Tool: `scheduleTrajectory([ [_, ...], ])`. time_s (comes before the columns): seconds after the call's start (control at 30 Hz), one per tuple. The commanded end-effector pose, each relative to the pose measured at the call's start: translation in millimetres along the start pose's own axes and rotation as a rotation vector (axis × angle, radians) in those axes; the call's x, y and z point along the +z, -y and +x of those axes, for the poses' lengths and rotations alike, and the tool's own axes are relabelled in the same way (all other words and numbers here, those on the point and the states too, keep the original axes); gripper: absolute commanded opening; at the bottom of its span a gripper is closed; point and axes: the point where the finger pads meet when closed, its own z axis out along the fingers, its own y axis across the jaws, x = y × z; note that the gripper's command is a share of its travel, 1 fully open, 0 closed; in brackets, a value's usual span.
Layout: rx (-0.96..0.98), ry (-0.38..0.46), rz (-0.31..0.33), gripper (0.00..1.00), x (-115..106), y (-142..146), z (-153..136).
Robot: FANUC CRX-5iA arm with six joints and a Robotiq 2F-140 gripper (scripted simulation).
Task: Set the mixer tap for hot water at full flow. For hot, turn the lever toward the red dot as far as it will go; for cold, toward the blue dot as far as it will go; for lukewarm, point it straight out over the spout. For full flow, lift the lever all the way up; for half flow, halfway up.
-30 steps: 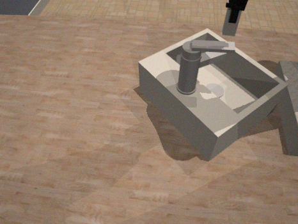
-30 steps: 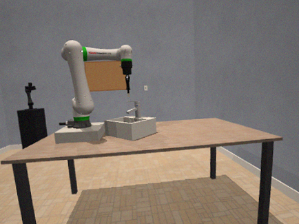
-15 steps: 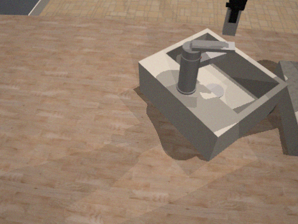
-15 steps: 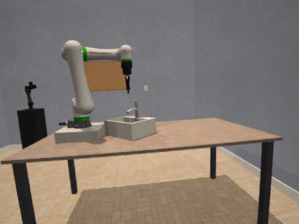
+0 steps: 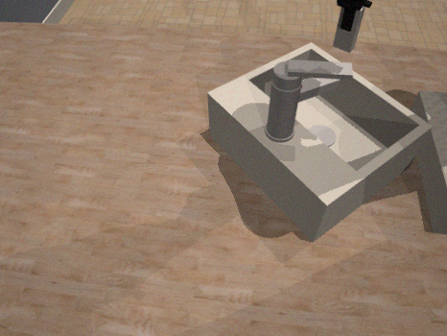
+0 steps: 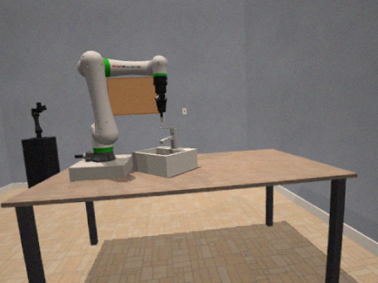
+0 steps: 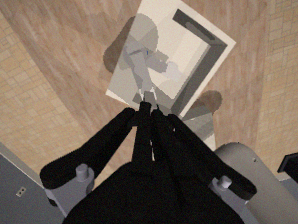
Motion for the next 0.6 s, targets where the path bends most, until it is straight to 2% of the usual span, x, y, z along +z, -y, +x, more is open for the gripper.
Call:
scheduleTrajectory([
  [0.0,0.279,-0.007,-0.003,0.0,-5,0,0],
  [0.2,0.571,0.002,0.005,0.0,-11,0,0],
  [0.27,0.571,0.002,0.005,0.0,-11,0,0],
  [0.3,0.713,0.004,0.008,0.0,-12,0,0],
  [0.57,1.076,0.018,0.015,0.0,-20,0,0],
])
